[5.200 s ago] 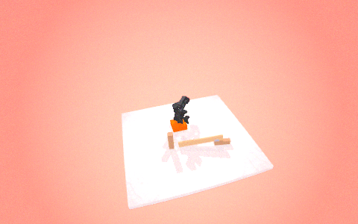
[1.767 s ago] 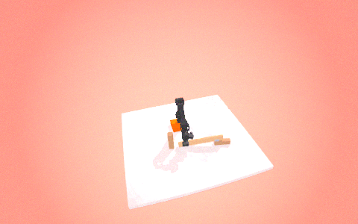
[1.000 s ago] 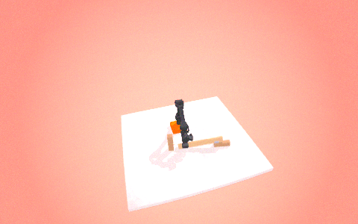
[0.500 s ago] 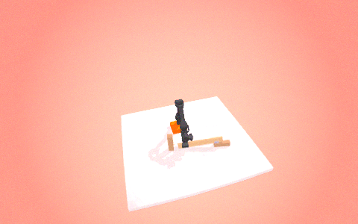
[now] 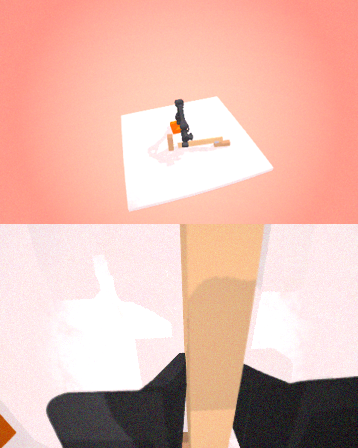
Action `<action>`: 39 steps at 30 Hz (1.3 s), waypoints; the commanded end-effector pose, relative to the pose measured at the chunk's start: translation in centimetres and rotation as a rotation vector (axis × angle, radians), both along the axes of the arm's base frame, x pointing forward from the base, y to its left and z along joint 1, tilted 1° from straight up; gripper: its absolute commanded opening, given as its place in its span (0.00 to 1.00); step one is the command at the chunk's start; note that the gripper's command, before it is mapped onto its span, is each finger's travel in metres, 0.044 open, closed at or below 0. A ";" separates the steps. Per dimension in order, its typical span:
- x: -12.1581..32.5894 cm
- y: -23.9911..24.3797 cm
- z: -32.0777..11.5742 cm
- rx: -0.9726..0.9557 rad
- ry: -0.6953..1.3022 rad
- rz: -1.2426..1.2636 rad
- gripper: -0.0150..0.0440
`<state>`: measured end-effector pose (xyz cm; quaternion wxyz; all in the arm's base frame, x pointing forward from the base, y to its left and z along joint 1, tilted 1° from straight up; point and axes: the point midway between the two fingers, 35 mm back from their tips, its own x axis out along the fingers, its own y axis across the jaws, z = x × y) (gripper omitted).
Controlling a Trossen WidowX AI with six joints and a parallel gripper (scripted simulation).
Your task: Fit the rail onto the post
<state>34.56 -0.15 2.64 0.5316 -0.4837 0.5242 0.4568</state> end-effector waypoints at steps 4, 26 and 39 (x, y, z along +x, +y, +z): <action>0.2 0.1 0.6 0.007 -0.009 0.001 0.25; 0.3 0.1 1.7 0.007 -0.009 0.001 0.25; 0.2 0.1 2.4 0.007 -0.009 0.001 0.25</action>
